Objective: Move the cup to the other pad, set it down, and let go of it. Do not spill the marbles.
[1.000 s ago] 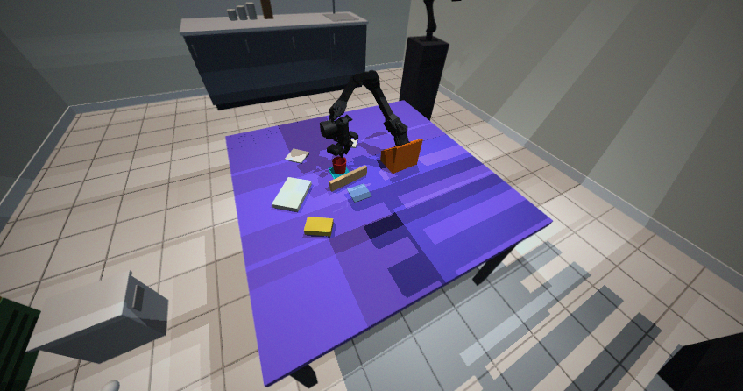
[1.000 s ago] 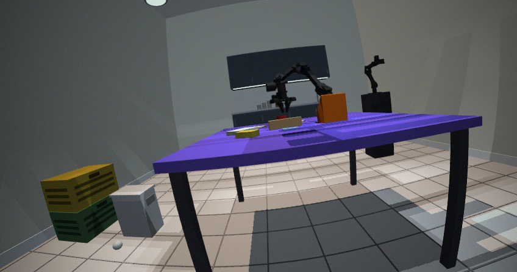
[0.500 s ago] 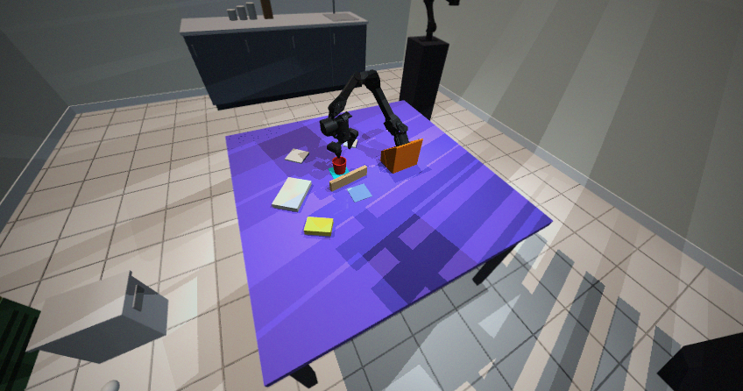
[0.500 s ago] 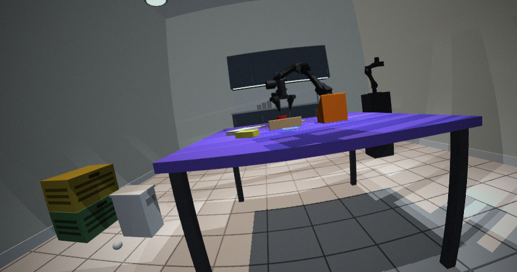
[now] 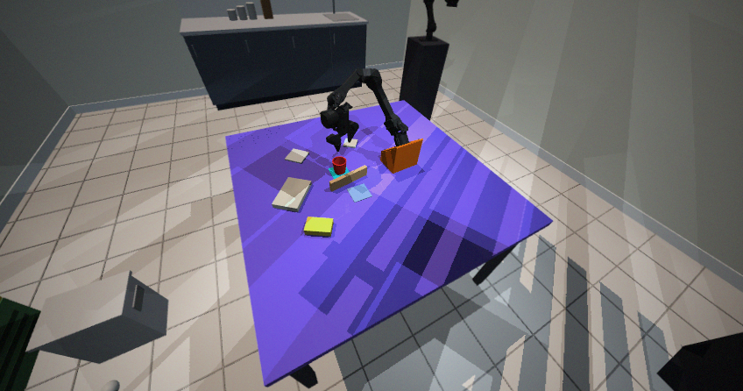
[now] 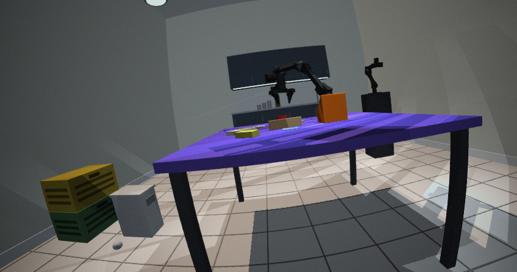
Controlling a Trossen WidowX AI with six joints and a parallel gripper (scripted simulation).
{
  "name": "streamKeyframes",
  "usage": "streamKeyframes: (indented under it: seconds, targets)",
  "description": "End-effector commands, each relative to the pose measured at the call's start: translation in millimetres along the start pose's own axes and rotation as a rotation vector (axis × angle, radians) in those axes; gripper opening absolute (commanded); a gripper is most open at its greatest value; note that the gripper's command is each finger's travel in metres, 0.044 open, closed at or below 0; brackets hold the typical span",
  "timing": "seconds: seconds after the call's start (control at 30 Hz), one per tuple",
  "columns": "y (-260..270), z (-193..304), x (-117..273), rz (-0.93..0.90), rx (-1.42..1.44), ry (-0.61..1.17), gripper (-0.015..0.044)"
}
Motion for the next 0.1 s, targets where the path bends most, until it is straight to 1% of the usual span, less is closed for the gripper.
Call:
streamKeyframes:
  seconds: [0.0,0.07]
  targets:
    - [0.2,0.3,-0.8,0.000,0.002,0.000,0.0440]
    - [0.2,0.3,-0.8,0.000,0.002,0.000,0.0440]
Point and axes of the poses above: the point midway between the two fingers, 35 mm back from their tips, its own x axis back along the fingers, its own y axis across the jaws, z = x × y, the point moved 2 cm from there along x, back along the fingers, and after that the axes turned 6 degrees about x, right-handed, at the moved point
